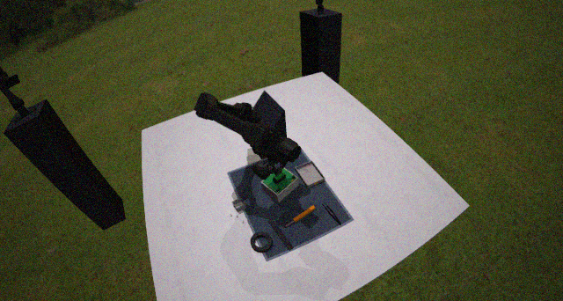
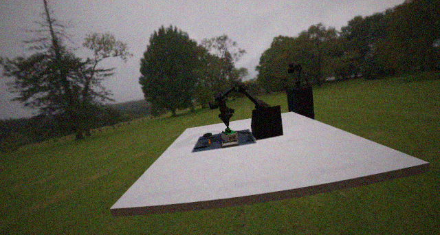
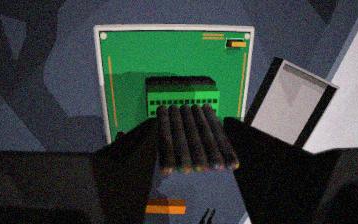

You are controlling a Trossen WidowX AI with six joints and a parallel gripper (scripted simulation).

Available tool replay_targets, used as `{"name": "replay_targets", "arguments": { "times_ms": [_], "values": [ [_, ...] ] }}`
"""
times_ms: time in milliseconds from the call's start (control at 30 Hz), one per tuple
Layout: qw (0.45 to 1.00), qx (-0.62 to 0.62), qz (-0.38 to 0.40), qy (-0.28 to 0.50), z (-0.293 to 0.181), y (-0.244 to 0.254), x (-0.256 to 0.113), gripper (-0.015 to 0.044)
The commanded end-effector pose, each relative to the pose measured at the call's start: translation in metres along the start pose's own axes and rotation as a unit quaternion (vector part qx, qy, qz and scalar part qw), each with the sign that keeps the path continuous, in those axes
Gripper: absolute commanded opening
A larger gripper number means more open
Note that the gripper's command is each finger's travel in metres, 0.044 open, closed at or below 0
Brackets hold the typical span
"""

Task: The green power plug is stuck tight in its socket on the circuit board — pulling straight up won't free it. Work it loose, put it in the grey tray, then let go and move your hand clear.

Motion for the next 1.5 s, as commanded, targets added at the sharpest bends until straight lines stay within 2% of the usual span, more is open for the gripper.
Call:
{"name": "replay_targets", "arguments": {
  "times_ms": [0, 333, 467, 733, 867, 1000, 1267, 1467],
  "values": [
    [1.0, -0.001, 0.004, 0.013, 0.002, 0.0, -0.015, 0.0],
    [0.993, 0.0, 0.119, 0.013, 0.002, -0.036, -0.012, 0.0],
    [0.994, 0.0, 0.107, 0.013, 0.002, -0.032, -0.013, 0.0],
    [1.0, -0.001, 0.004, 0.013, 0.002, 0.0, -0.019, 0.0],
    [1.0, -0.002, -0.018, 0.013, 0.002, 0.006, -0.02, 0.0],
    [1.0, -0.001, 0.008, 0.013, 0.002, -0.002, -0.021, 0.0],
    [0.994, 0.0, 0.11, 0.013, 0.002, -0.034, -0.019, 0.0],
    [0.995, 0.0, 0.103, 0.013, 0.003, -0.032, -0.02, 0.0]
  ]
}}
Point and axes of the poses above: the point midway between the two fingers, 35 mm back from their tips, its own x axis out along the fingers, its own y axis across the jaws, z = x × y, the point moved 7 cm from there along -x, back along the fingers
